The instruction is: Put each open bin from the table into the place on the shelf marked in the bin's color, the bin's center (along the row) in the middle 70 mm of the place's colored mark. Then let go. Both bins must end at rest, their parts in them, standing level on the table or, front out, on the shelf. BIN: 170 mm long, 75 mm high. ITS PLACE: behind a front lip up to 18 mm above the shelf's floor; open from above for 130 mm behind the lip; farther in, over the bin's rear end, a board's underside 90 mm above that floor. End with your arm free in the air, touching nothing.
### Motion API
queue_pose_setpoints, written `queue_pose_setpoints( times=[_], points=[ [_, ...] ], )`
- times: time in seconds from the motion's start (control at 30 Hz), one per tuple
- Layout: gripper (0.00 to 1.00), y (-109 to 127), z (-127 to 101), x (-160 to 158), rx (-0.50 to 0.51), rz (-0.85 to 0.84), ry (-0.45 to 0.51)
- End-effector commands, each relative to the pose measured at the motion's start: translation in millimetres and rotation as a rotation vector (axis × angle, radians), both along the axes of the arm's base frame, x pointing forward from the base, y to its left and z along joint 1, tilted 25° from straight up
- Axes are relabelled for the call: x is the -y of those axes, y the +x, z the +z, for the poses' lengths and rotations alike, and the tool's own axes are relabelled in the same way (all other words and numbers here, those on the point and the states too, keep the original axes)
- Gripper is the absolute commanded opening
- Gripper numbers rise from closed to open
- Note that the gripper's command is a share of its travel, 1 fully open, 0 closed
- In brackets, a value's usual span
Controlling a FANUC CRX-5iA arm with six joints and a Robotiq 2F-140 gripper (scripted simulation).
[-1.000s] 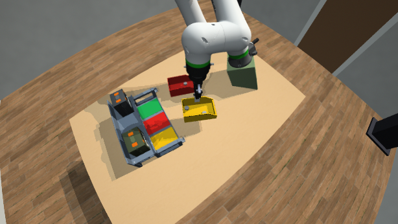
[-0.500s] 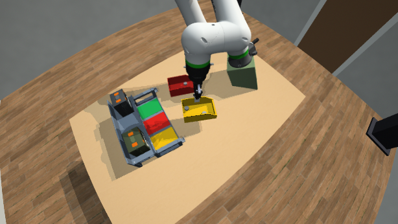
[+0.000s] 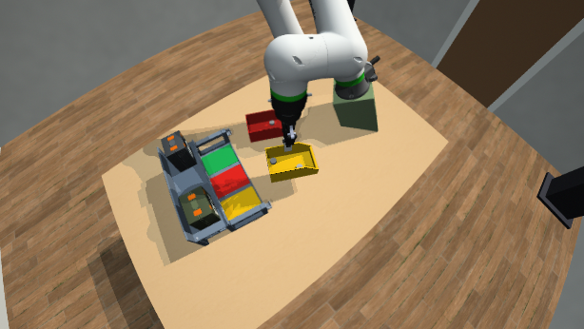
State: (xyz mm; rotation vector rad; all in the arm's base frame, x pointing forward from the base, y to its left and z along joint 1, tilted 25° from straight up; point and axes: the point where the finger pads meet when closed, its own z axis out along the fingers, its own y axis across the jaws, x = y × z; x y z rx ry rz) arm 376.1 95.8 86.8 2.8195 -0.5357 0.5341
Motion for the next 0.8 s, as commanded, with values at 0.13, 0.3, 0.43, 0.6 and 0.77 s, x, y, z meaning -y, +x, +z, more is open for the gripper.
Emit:
queue_pose_setpoints(
  times=[0.13, 0.3, 0.43, 0.6, 0.77],
  points=[
    [0.00, 3.3, 0.9, -1.4, -0.009, 0.029, -0.010],
    [0.00, 7.4, 1.9, -3.0, -0.020, 0.066, -0.022],
    [0.00, 10.9, 2.7, -4.3, -0.030, 0.097, -0.032],
    [0.00, 14.5, 3.5, -5.7, -0.039, 0.129, -0.043],
    [0.00, 18.0, 4.3, -7.0, -0.049, 0.160, -0.054]
  ],
)
